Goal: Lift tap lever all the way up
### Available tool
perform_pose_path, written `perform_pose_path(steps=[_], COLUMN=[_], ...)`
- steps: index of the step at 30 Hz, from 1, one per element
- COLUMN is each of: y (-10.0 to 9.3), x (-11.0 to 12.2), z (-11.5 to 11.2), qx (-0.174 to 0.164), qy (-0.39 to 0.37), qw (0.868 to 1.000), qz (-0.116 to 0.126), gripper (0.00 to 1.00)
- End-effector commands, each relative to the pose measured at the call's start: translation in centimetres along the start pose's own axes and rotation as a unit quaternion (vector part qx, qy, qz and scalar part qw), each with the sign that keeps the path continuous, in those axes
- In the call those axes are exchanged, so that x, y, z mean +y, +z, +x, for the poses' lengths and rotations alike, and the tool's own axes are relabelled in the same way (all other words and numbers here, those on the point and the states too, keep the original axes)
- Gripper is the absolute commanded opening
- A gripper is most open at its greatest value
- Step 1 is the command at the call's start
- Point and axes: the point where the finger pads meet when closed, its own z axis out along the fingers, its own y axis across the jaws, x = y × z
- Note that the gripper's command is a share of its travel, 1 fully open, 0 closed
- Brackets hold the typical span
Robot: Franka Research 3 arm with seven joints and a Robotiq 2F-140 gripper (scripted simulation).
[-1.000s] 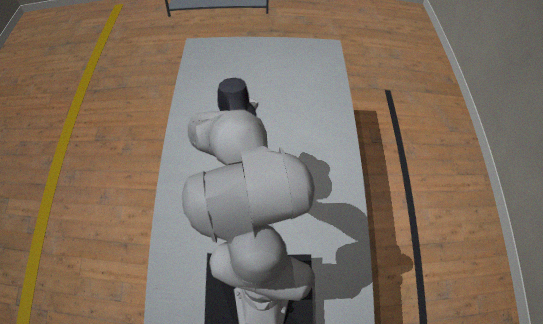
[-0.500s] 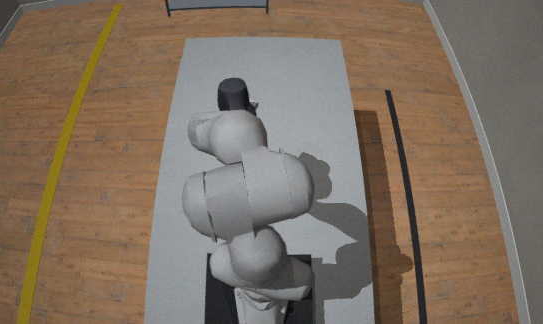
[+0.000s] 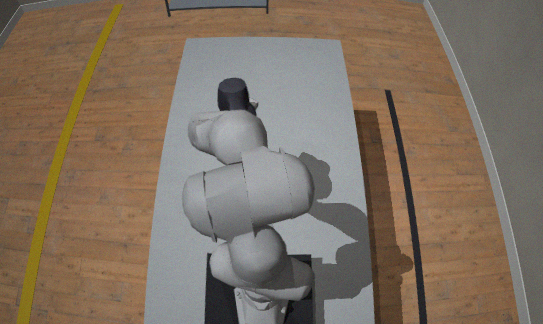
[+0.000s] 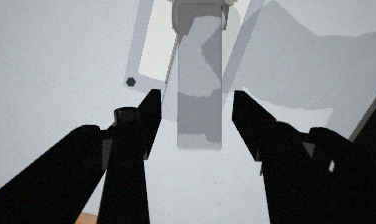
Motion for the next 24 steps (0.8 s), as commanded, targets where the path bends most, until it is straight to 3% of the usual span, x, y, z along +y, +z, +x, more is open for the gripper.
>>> perform_pose_path(steps=[1,24], y=[-0.07,-0.32], x=[0.02,0.02], z=[0.06,0.06], qx=[0.0,0.0], qy=[-0.001,-0.001], qw=[1.0,1.0], qz=[0.0,0.0], gripper=[0.48,0.48])
